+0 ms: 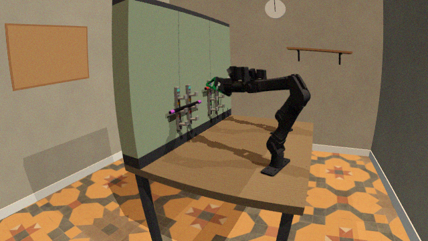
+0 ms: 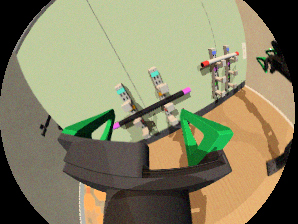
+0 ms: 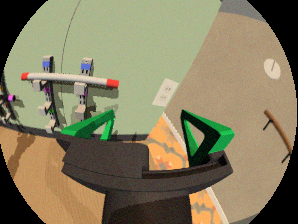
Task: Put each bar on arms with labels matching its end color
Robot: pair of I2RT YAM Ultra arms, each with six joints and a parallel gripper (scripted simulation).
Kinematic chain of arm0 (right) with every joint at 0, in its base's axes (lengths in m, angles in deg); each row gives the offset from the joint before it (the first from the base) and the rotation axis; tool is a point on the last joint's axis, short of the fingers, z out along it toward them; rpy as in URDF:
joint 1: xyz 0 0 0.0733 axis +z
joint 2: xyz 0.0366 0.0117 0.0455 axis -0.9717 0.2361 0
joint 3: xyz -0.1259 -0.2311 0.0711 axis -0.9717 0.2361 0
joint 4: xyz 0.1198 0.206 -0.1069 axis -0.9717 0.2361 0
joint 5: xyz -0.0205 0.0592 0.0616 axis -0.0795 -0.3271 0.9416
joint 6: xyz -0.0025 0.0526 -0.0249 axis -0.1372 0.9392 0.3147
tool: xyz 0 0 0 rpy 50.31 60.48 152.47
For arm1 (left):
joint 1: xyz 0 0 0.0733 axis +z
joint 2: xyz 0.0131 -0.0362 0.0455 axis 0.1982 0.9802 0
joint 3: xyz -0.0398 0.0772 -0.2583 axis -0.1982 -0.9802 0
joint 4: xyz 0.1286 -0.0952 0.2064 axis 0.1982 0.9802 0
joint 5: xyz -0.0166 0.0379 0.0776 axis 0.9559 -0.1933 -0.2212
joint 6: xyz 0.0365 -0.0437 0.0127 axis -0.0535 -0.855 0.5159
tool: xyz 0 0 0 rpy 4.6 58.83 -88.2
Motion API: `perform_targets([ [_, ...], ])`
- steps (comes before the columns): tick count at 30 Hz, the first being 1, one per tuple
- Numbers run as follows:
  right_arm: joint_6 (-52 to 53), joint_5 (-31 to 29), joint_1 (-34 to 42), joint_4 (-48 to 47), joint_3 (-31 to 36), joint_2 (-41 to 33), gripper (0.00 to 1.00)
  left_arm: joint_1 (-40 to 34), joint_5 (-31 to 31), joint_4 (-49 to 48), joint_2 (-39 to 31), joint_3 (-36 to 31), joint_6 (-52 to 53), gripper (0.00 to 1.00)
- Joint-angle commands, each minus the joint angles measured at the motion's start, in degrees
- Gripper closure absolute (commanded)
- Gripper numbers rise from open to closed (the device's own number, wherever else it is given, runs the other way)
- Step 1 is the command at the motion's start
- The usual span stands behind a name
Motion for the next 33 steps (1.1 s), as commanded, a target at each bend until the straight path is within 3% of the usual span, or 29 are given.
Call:
perform_targets([
  [1, -3.8, -0.8, 1.5, -3.6, 1.4, -1.8, 0.00, -0.8, -1.5, -2.2, 0.7, -0.7, 3.8, 0.00],
  [33, -26.4, -1.8, 10.5, -14.9, 11.1, -1.5, 0.00, -3.0, -8.2, -11.9, 5.7, -5.8, 25.4, 0.00],
])
